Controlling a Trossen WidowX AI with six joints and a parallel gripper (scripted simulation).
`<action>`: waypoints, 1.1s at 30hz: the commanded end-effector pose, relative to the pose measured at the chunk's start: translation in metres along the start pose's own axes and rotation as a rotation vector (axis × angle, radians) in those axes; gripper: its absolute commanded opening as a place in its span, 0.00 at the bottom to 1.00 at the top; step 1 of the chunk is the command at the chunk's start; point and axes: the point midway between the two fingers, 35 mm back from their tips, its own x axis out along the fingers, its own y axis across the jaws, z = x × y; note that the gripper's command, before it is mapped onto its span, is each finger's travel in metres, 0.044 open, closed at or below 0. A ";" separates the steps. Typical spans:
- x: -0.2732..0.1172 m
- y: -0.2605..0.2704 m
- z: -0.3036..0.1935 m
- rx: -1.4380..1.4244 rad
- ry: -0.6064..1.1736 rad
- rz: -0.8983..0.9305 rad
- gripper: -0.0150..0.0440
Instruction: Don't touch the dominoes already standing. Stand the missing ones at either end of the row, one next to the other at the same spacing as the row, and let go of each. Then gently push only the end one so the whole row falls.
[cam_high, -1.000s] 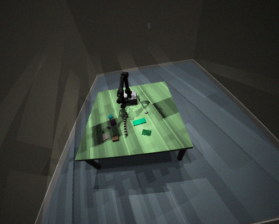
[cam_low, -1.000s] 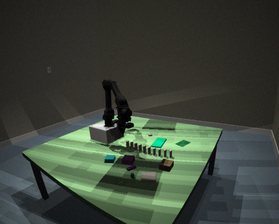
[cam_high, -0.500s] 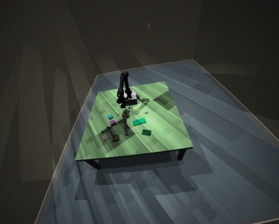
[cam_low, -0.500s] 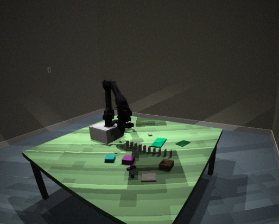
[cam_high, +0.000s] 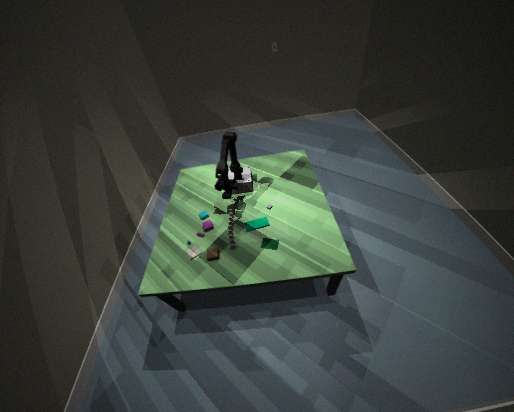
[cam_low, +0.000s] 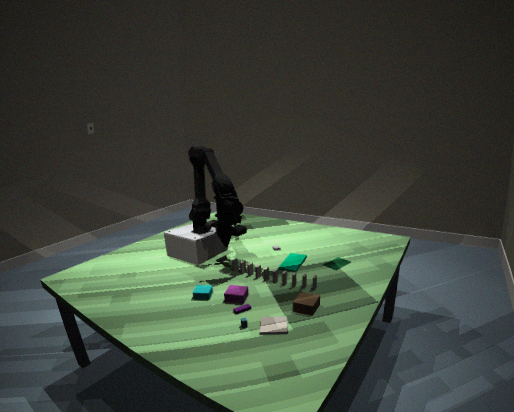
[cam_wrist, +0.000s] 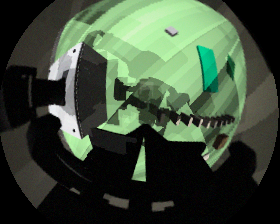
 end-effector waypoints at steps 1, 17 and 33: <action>0.002 -0.001 0.000 -0.005 -0.001 -0.003 0.25; 0.080 -0.005 0.001 -0.005 -0.002 -0.003 0.25; 0.079 -0.032 0.000 -0.005 -0.002 -0.005 0.25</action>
